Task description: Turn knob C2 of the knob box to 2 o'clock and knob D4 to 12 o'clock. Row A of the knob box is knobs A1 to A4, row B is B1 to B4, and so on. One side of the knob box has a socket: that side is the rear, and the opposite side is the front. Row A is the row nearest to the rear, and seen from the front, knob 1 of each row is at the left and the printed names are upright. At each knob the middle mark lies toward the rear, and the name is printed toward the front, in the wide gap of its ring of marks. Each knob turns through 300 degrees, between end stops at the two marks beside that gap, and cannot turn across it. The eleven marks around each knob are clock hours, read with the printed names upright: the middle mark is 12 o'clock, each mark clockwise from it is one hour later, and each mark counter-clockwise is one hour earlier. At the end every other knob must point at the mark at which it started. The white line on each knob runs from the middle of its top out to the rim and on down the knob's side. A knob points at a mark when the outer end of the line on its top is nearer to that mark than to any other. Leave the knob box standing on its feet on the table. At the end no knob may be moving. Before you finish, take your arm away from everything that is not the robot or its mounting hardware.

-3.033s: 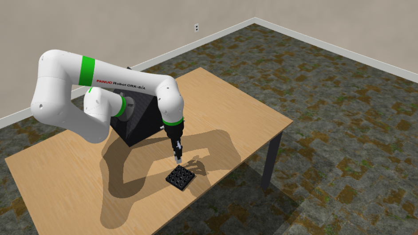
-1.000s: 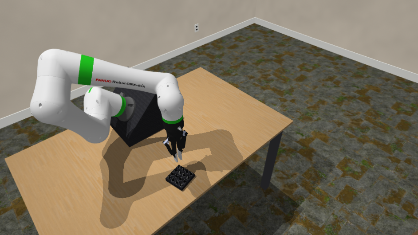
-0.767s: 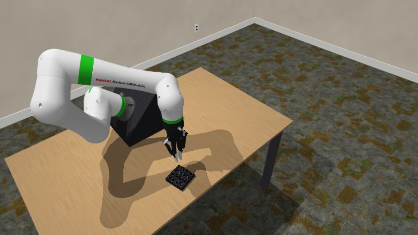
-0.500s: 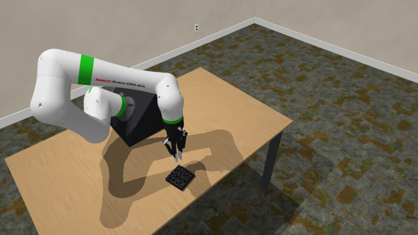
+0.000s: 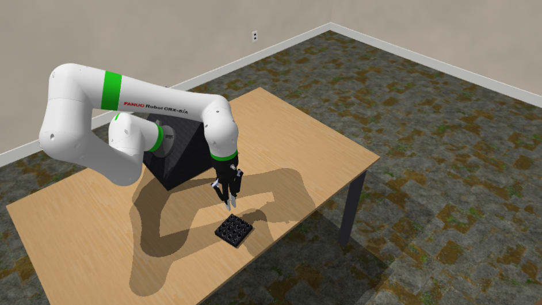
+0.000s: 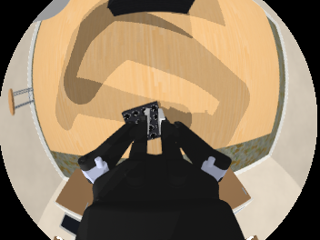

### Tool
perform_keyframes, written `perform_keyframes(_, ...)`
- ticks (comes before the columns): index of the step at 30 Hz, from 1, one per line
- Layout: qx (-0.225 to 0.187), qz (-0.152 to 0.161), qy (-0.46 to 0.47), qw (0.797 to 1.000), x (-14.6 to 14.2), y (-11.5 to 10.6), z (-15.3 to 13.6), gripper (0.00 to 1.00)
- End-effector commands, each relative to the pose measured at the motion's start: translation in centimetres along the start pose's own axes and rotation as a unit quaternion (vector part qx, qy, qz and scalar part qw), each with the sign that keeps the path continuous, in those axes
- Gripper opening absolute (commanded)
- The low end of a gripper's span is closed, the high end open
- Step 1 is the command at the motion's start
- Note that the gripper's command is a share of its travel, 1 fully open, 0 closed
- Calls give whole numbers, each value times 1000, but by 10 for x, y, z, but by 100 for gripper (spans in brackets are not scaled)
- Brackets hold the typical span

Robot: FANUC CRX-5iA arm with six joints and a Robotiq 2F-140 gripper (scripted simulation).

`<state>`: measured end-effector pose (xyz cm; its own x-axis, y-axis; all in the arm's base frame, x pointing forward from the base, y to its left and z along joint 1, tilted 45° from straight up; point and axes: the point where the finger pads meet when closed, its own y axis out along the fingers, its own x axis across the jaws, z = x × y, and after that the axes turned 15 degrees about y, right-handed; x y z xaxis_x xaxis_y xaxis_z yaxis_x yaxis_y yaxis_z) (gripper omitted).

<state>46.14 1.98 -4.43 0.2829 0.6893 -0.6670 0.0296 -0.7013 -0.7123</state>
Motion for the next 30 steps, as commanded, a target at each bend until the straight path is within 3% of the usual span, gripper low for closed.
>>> perform_keyframes(1, 0, 0, 0, 1000, 0, 0, 0, 12)
perform_keyframes(30, 0, 0, 0, 1000, 0, 15, 0, 12)
